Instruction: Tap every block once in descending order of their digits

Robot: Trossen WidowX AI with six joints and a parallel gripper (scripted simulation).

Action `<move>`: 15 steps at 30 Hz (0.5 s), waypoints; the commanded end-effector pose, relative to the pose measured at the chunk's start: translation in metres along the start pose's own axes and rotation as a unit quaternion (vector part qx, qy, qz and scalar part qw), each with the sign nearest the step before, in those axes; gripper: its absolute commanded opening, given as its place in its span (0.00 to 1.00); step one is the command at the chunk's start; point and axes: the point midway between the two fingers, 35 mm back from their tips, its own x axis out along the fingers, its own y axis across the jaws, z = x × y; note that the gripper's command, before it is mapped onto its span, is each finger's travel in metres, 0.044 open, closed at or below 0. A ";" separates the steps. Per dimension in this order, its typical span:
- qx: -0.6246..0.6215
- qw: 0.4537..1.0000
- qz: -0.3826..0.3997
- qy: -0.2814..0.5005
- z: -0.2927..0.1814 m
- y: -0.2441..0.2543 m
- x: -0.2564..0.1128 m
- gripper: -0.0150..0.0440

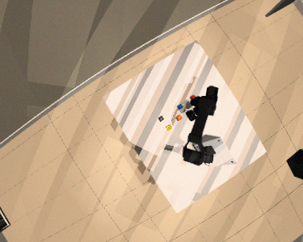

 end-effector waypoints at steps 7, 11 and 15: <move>-0.005 1.000 -0.003 0.000 0.057 -0.055 -0.007 0.29; -0.006 1.000 -0.004 0.000 0.076 -0.078 -0.004 0.29; -0.006 1.000 -0.004 0.000 0.077 -0.079 -0.001 0.29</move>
